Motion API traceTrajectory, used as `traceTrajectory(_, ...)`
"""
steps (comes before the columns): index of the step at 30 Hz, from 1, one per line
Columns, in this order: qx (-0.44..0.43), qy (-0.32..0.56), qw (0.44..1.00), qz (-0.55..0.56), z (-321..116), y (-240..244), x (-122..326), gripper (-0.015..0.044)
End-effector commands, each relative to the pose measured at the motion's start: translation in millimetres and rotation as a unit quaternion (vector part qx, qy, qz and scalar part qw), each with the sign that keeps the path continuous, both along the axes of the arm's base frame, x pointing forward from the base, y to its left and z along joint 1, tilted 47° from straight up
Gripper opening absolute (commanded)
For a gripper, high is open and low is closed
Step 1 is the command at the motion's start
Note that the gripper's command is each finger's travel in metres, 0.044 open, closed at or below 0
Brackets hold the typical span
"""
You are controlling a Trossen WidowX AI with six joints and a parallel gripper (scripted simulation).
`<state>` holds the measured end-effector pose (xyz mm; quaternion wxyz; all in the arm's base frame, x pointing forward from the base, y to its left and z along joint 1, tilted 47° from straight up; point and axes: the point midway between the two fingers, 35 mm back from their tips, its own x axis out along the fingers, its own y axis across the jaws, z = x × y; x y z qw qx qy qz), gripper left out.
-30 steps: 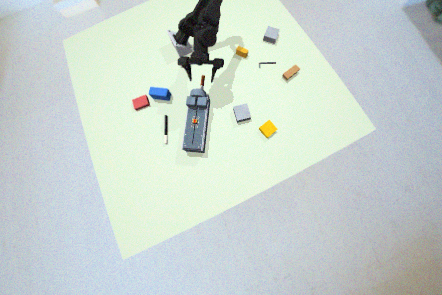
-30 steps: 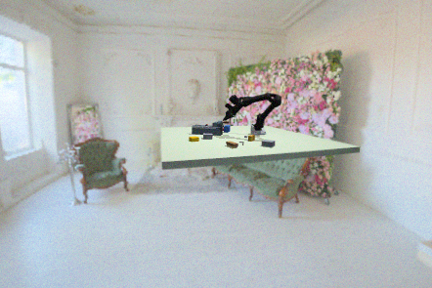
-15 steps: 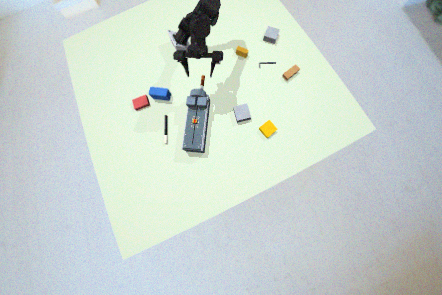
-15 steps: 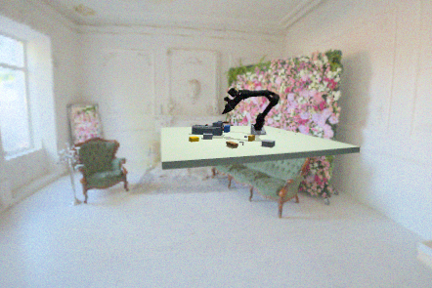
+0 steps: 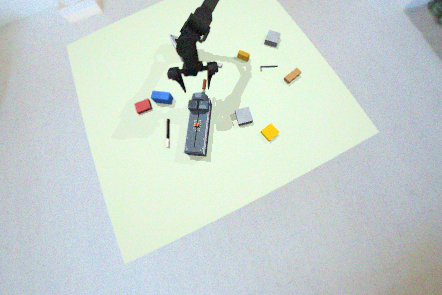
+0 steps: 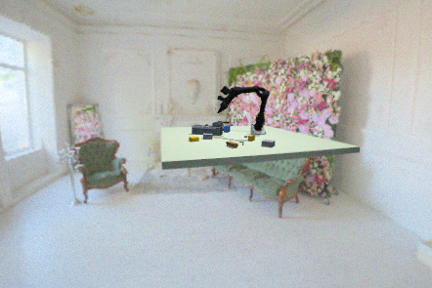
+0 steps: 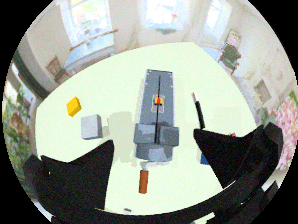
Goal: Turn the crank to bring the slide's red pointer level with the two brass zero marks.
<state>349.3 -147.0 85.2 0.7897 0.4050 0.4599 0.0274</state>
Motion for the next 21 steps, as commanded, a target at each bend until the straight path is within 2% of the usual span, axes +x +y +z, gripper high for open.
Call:
traceTrajectory(1, 0.007, -0.018, 0.999, 0.028, -11.0, -13.0, 10.6, 0.044)
traceTrajectory(13, 0.021, -0.075, 0.993, 0.087, -42.3, -42.7, 32.3, 0.044)
traceTrajectory(21, 0.022, -0.075, 0.993, 0.088, -63.4, -23.1, 34.2, 0.044)
